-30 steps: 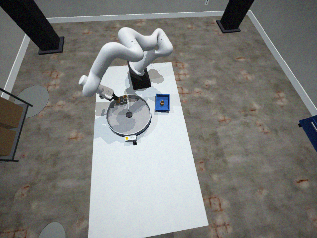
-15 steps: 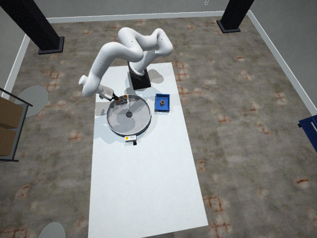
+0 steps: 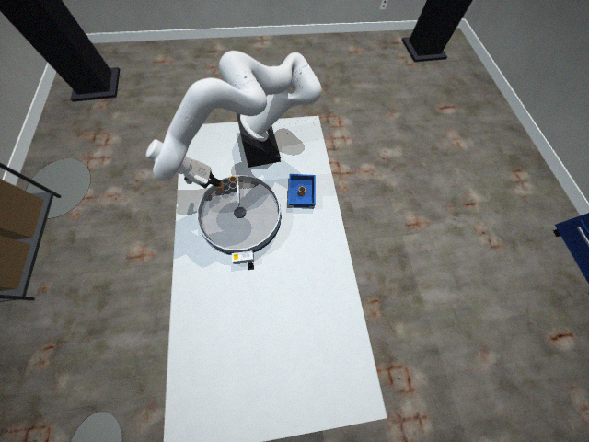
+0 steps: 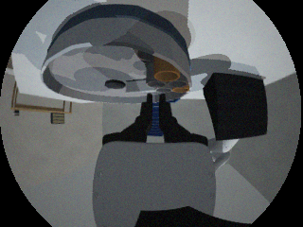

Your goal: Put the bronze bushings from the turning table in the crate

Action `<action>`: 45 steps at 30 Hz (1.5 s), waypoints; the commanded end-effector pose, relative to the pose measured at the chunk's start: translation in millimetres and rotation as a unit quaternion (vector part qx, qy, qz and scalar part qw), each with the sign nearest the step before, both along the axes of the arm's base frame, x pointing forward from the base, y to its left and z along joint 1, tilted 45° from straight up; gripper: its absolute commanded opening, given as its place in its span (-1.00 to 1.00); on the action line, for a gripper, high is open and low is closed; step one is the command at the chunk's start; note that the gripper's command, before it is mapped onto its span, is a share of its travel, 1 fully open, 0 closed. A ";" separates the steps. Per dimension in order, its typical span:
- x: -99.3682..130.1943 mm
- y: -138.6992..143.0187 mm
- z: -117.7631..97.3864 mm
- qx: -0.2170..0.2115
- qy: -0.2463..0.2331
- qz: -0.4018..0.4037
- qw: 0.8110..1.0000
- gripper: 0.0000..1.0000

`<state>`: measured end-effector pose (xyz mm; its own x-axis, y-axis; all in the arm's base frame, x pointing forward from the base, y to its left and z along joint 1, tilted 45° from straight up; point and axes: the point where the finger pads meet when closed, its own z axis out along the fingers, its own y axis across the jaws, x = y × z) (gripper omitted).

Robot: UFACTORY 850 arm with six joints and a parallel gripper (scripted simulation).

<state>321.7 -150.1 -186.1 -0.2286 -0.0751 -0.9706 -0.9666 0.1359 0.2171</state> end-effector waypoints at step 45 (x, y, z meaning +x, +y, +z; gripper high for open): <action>-1.3 23.4 -23.8 -0.001 -0.001 0.000 1.000 -1.00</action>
<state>320.4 -126.2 -210.1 -0.2278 -0.0758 -0.9708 -0.9667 0.1370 0.2161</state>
